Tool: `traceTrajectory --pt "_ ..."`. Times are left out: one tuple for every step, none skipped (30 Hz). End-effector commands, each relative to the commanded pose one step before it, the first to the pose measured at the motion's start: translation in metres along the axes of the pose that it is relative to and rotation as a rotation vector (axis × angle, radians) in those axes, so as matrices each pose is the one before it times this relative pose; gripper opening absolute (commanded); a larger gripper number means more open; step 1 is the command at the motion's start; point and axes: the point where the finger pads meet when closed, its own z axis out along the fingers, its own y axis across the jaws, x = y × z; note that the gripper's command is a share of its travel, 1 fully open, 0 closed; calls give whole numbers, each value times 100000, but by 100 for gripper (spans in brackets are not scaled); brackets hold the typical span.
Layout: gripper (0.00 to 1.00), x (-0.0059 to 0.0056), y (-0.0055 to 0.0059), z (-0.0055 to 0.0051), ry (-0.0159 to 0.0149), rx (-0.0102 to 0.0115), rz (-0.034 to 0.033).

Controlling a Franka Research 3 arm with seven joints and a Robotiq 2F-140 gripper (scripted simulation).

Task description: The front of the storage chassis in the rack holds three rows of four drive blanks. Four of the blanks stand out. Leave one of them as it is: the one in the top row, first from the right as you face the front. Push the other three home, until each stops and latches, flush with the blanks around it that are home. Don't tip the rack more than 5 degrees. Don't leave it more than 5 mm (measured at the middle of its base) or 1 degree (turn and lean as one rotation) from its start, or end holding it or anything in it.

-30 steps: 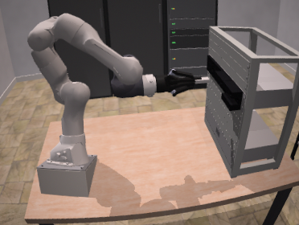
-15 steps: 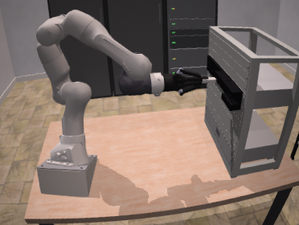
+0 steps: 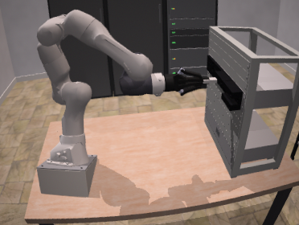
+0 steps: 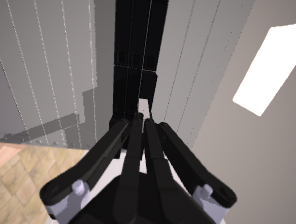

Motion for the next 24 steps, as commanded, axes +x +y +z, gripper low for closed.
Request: traceTrajectory --pt "0 42 200 86 -38 -461 1306" --pt "0 0 0 0 0 0 0" --pt "0 0 0 0 0 0 0" --pt "0 0 0 0 0 0 0" --pt "0 0 0 0 0 0 0" --pt "0 0 0 0 0 0 0" --pt "0 0 0 0 0 0 0" --pt "0 0 0 0 0 0 0" --pt "0 0 0 0 0 0 0" --pt "0 0 0 0 0 0 0" --pt "0 0 0 0 0 0 0" --pt "0 0 0 0 0 0 0" --pt "0 0 0 0 0 0 0" --pt "0 0 0 0 0 0 0" --pt "0 0 0 0 0 0 0" --pt "0 0 0 0 0 0 0" --pt "0 0 0 0 0 0 0" --pt "0 0 0 0 0 0 0" --pt "0 3 8 3 0 -1 0" --pt "0 15 42 20 0 -4 -2" --pt "0 31 84 41 0 -4 -2" --pt "0 44 111 57 0 3 1" --pt "0 49 126 64 0 1 0" --pt "0 0 0 0 0 0 0"
